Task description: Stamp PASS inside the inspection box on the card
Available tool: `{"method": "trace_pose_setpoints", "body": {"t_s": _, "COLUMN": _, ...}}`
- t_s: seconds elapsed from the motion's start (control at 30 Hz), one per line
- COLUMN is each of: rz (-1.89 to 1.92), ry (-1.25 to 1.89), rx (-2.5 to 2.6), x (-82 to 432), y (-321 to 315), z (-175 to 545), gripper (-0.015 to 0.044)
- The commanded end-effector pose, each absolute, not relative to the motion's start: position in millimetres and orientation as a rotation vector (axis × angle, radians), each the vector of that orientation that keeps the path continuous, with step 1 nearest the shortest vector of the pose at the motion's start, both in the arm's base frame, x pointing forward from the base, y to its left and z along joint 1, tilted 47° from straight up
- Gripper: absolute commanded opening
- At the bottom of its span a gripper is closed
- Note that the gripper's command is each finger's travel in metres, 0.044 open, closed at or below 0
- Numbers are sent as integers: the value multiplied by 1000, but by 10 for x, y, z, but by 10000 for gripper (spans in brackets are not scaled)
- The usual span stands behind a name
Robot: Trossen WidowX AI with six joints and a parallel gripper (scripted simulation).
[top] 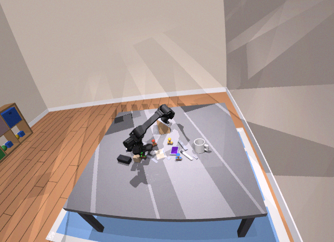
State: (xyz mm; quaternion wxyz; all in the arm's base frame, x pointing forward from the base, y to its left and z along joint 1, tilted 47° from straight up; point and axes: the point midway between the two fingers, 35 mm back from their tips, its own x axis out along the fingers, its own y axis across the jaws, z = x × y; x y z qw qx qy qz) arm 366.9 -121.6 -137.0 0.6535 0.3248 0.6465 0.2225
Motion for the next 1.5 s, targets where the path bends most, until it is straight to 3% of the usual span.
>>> {"method": "trace_pose_setpoints", "body": {"t_s": 0.0, "rz": 503, "ry": 1465, "rx": 726, "x": 3678, "y": -1252, "z": -1350, "gripper": 0}}
{"method": "trace_pose_setpoints", "body": {"t_s": 1.47, "rz": 498, "ry": 1466, "rx": 721, "x": 3659, "y": -1409, "z": -1199, "gripper": 0}}
